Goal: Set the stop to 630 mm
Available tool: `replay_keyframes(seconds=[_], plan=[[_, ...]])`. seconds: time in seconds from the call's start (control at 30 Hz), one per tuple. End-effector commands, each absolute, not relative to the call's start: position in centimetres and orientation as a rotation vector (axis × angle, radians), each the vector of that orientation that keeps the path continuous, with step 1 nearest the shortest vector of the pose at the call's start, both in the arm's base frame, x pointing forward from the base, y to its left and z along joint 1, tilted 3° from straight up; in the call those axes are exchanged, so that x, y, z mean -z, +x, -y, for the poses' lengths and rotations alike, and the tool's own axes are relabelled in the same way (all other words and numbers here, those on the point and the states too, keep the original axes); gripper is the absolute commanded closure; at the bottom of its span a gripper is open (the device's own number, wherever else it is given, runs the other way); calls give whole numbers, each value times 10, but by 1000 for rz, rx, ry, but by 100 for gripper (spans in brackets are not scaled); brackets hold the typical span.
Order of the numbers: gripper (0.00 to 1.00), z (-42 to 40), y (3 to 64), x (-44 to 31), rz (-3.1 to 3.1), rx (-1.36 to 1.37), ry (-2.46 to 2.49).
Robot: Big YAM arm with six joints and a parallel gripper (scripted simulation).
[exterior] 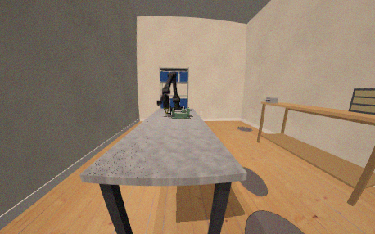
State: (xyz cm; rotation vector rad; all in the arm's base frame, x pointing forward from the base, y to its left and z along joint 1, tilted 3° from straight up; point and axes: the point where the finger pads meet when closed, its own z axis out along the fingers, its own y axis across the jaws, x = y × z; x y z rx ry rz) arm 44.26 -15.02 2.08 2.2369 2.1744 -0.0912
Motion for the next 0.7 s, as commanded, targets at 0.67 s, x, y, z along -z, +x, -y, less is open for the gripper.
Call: replay_keyframes(seconds=[0.67], plan=[[94,150,508,-47,-2122,4,2174]])
